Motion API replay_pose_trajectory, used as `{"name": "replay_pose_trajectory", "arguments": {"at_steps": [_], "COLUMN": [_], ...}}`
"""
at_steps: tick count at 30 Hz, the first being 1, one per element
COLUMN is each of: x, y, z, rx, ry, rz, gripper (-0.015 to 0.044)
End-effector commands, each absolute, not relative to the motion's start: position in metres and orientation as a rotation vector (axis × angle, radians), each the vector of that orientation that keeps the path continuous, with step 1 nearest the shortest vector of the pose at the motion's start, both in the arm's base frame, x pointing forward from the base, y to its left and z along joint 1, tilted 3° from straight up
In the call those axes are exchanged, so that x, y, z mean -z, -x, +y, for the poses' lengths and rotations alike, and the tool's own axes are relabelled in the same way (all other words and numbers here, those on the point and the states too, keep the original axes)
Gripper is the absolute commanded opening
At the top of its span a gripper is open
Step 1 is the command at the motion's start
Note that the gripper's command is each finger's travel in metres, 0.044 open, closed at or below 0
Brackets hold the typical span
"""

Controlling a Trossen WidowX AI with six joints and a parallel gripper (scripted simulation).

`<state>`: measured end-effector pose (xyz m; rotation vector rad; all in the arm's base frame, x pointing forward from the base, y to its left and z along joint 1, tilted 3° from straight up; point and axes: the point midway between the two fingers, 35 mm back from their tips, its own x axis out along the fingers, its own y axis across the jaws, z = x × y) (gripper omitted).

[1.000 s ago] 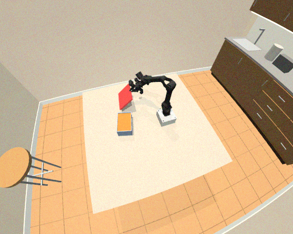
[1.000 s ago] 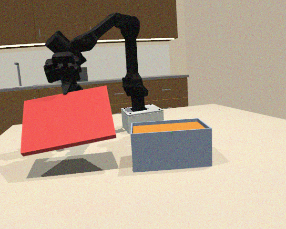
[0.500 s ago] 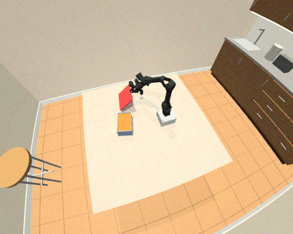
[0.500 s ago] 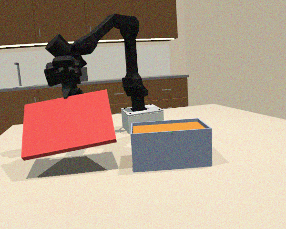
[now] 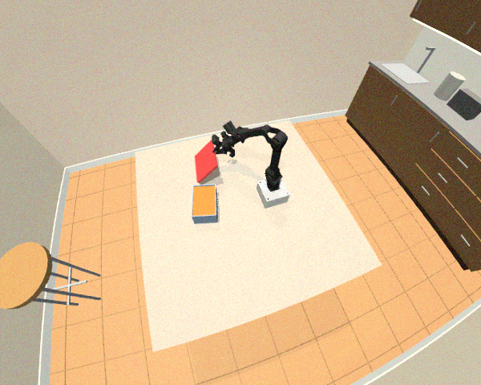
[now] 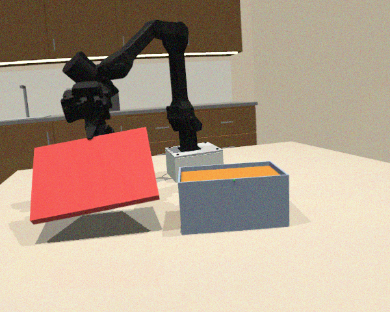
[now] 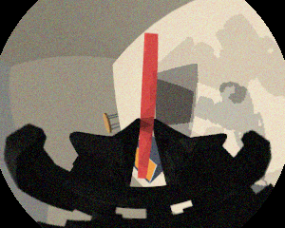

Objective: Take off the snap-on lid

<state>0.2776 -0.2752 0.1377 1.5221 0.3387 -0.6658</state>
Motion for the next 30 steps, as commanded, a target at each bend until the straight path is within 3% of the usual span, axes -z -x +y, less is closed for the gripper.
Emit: {"name": "replay_pose_trajectory", "arguments": {"at_steps": [1,30], "x": [-0.133,-0.11], "y": [-0.278,-0.28], "z": [-0.276,-0.277], "rx": [0.664,0.664], "ry": [-1.527,-1.527], "rz": [0.34,0.34], "gripper": [0.0,0.0]}}
